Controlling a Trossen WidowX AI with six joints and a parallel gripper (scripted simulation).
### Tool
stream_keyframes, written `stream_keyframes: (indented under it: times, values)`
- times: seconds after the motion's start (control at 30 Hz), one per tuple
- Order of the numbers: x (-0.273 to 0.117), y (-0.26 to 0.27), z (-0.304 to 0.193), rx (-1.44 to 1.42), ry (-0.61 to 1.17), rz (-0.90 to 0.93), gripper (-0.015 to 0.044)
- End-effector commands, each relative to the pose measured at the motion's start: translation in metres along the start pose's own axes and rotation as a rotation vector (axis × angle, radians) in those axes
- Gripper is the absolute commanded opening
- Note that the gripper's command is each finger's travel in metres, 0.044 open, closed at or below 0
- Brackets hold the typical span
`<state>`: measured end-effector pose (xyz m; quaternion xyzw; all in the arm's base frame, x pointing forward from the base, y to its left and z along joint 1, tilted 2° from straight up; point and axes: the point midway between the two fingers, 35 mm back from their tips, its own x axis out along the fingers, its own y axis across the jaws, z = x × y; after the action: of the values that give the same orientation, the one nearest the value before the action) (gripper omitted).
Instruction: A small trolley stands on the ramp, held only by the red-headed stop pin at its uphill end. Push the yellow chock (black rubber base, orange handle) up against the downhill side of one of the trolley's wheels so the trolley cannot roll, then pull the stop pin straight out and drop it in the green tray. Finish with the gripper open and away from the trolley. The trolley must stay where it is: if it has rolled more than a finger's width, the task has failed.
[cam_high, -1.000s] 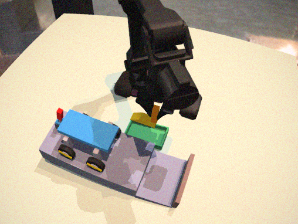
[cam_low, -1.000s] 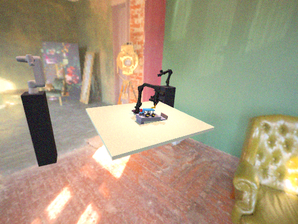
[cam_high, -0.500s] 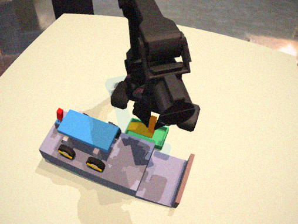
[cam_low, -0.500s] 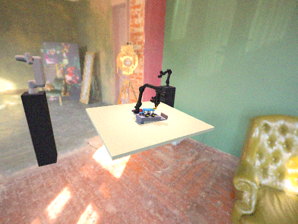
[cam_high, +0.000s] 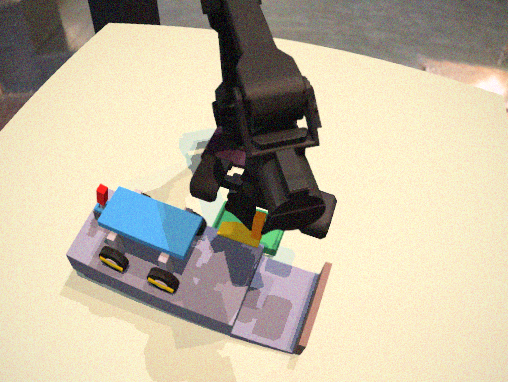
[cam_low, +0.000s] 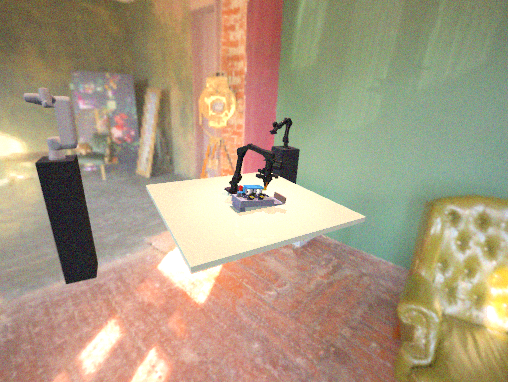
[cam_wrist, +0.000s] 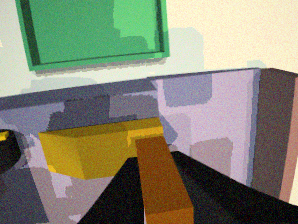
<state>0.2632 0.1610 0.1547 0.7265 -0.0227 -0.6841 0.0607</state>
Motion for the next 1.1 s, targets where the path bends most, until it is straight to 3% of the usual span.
stream_keyframes:
  times: [0.0, 0.33, 1.07]
  values:
    - [0.011, 0.001, -0.001, -0.003, 0.004, 0.005, 0.0]
    - [0.032, 0.002, -0.002, -0.003, 0.004, 0.005, 0.0]
    - [0.031, 0.019, 0.0, -0.003, 0.004, 0.006, 0.0]
